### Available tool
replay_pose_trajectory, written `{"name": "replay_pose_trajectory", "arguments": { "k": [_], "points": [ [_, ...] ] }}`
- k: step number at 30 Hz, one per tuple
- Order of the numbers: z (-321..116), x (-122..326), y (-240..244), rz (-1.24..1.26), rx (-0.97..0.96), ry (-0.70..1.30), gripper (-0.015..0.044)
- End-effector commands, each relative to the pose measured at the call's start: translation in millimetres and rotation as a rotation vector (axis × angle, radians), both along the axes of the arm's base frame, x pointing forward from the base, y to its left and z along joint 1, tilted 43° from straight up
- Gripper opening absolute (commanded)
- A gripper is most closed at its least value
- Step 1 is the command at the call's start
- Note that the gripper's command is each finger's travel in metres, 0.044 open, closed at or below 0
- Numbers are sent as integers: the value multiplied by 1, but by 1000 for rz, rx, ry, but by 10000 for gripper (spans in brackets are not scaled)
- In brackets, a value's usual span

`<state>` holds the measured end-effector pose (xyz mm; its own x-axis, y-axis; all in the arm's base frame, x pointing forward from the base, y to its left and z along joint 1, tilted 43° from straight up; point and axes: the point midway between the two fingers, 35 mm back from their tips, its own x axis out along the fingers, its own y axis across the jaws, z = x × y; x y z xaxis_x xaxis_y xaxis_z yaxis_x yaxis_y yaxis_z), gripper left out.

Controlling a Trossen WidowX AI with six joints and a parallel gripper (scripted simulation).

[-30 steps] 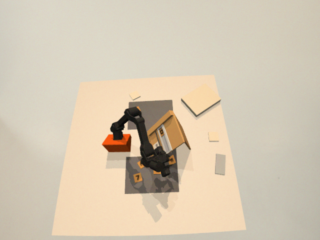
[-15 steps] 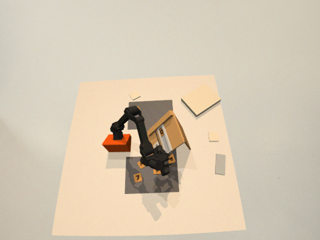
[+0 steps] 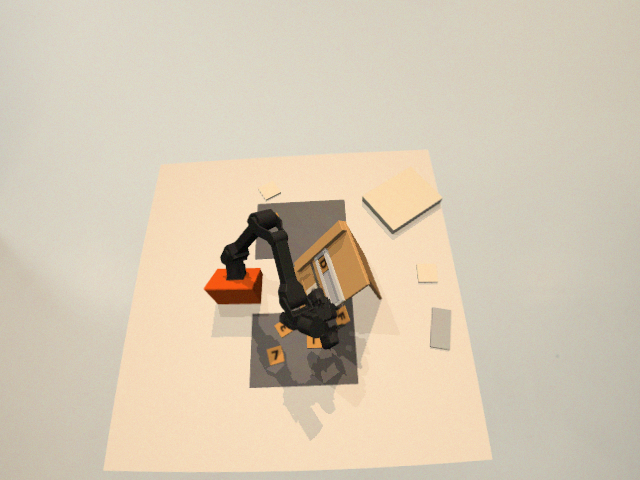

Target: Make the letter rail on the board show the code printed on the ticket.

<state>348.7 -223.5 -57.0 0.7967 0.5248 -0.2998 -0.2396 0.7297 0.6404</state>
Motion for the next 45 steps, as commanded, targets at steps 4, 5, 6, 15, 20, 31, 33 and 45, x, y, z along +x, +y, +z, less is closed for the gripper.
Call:
{"name": "replay_pose_trajectory", "arguments": {
  "k": [4, 5, 6, 15, 20, 31, 33, 45],
  "points": [
    [3, -1, 2, -1, 0, -1, 0],
    [3, -1, 2, -1, 0, -1, 0],
    [4, -1, 3, -1, 0, -1, 0],
    [7, -2, 6, -1, 0, 0, 0],
    [8, -3, 8, -1, 0, 0, 0],
    [11, -4, 12, -1, 1, 0, 0],
    [12, -4, 13, -1, 1, 0, 0],
    [16, -6, 17, -1, 1, 0, 0]
  ]
}}
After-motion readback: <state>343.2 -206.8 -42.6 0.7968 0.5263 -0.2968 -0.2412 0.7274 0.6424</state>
